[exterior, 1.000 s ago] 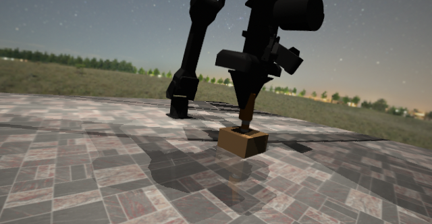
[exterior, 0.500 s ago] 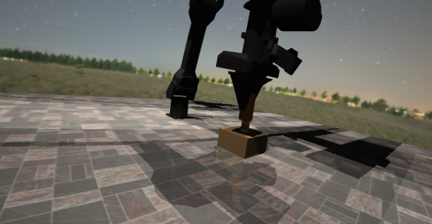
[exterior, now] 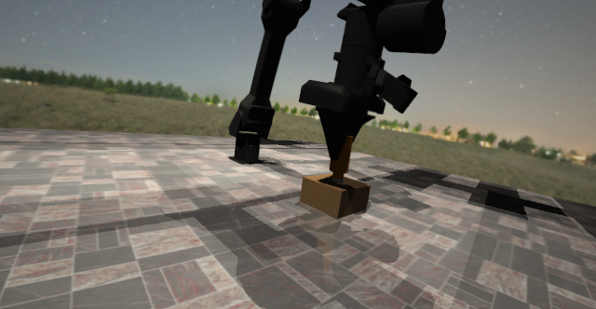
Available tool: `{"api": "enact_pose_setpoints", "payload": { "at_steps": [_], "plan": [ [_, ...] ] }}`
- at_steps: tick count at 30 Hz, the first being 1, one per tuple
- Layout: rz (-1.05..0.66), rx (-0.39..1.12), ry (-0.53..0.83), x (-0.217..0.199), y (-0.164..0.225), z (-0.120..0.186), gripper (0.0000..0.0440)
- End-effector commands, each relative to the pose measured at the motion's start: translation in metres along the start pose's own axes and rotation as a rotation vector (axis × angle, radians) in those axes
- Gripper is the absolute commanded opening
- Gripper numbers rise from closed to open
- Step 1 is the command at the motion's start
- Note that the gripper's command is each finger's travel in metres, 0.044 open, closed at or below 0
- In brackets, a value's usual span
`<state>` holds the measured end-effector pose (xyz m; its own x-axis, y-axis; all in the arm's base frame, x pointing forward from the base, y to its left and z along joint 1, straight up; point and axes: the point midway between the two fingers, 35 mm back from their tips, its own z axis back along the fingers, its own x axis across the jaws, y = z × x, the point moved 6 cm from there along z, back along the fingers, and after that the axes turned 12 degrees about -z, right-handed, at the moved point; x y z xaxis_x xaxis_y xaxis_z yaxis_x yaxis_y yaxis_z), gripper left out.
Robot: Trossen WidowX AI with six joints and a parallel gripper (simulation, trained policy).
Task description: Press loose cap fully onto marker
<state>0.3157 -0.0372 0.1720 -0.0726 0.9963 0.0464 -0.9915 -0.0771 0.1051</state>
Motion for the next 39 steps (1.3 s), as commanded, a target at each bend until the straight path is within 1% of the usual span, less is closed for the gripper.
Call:
{"api": "enact_pose_setpoints", "payload": {
  "at_steps": [1, 4, 8, 39],
  "plan": [
    [0.015, 0.056, -0.008, -0.0002, 0.0045, -0.0155, 0.0056],
    [0.028, 0.054, -0.002, -0.0011, 0.0048, -0.0171, 0.0060],
    [0.029, 0.060, -0.005, -0.0007, 0.0060, -0.0178, 0.0081],
    [0.059, 0.054, 0.008, -0.0025, 0.0064, -0.0204, 0.0119]
  ]
}}
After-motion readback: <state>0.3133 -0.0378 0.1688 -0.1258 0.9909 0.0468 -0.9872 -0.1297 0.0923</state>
